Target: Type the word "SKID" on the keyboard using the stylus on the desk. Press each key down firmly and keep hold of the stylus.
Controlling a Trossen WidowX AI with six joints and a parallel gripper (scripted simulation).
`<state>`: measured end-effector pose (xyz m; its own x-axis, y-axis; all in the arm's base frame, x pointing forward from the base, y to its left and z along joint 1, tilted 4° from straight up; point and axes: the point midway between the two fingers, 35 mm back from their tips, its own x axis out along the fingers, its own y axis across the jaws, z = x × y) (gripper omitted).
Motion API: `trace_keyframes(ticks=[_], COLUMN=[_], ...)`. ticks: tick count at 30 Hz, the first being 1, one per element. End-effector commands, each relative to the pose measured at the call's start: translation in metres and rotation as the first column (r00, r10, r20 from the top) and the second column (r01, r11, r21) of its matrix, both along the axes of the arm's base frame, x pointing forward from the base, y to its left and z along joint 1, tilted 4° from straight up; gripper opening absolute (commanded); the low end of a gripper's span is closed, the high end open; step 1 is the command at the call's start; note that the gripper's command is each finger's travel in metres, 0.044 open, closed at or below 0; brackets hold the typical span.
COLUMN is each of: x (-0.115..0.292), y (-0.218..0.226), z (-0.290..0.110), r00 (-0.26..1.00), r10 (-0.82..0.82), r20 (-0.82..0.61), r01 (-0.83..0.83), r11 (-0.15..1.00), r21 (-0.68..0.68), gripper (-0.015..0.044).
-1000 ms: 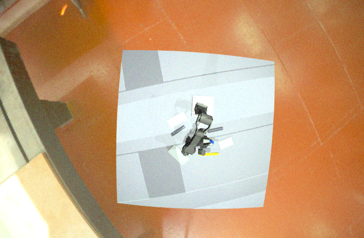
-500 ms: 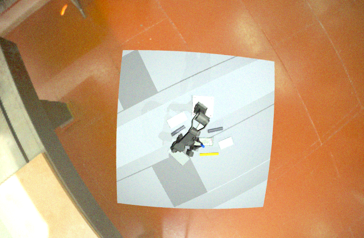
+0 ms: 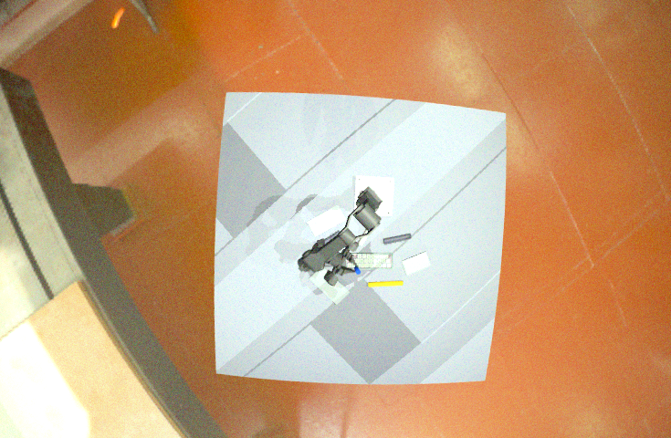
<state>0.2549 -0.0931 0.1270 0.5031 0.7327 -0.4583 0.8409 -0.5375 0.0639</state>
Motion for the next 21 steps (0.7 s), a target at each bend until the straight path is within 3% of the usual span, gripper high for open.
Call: trace_keyframes(ticks=[1,21], x=[0.001,0.003], y=[-0.002,-0.002], z=[0.001,-0.028], r00=[1.0,1.0], r10=[-0.01,-0.009], r20=[-0.003,-0.003], r01=[0.01,0.01], r11=[1.0,1.0], r21=[0.006,0.007], gripper=[0.0,0.0])
